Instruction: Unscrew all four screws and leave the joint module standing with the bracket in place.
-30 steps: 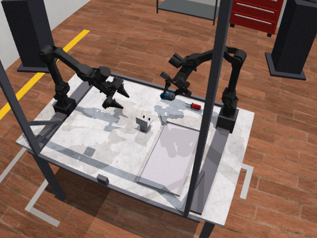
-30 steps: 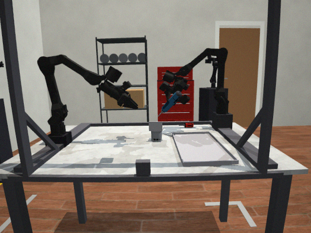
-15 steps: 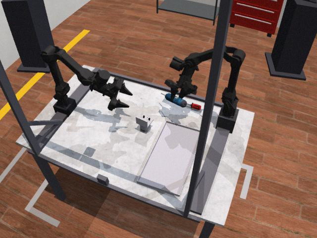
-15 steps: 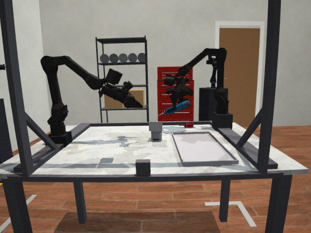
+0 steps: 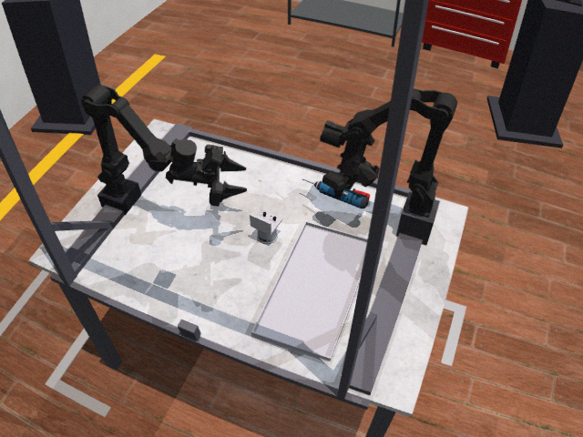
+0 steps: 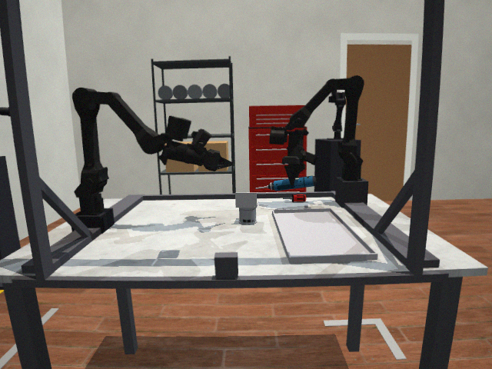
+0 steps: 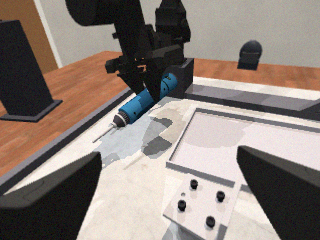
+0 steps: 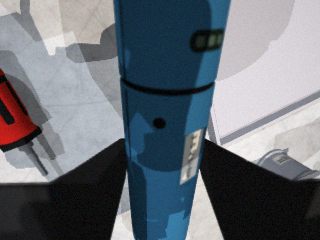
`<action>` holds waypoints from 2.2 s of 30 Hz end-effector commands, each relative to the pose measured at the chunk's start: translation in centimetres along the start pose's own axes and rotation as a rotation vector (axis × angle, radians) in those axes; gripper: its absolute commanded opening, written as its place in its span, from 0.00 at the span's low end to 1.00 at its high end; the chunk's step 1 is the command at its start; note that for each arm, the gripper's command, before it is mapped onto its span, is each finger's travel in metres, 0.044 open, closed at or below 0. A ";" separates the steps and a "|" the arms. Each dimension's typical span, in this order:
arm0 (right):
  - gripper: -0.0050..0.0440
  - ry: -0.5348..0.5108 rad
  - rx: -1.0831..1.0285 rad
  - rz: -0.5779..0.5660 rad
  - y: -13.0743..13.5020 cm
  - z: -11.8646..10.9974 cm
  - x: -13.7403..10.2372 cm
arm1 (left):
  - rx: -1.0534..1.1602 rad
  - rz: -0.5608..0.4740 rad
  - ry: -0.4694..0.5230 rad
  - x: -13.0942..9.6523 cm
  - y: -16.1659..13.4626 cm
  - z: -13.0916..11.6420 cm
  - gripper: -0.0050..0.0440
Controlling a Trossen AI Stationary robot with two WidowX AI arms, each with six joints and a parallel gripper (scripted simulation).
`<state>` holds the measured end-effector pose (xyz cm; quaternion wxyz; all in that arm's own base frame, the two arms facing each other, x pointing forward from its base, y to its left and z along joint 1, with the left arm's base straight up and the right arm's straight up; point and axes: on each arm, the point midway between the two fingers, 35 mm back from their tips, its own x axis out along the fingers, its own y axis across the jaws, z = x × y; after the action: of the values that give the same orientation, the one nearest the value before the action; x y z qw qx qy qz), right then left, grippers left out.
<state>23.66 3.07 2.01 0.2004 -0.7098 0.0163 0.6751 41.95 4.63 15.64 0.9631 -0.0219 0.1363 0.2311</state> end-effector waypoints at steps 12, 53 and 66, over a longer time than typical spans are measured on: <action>0.43 0.121 -0.303 0.191 2.5 1.9 1.8 | -0.042 0.050 -0.073 -0.1 0.2 1.0 0.92; 0.43 0.150 -0.296 0.185 3.5 0.4 6.1 | -0.047 0.045 -0.083 -0.1 0.2 1.5 0.92; 0.43 0.135 -0.295 0.189 3.7 1.1 6.6 | -0.047 0.045 -0.083 -0.1 0.2 1.5 0.92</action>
<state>21.85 1.58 -5.43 0.0292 -0.7659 -0.0031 0.6423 42.03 4.86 15.96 0.9604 -0.0270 0.1068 0.2559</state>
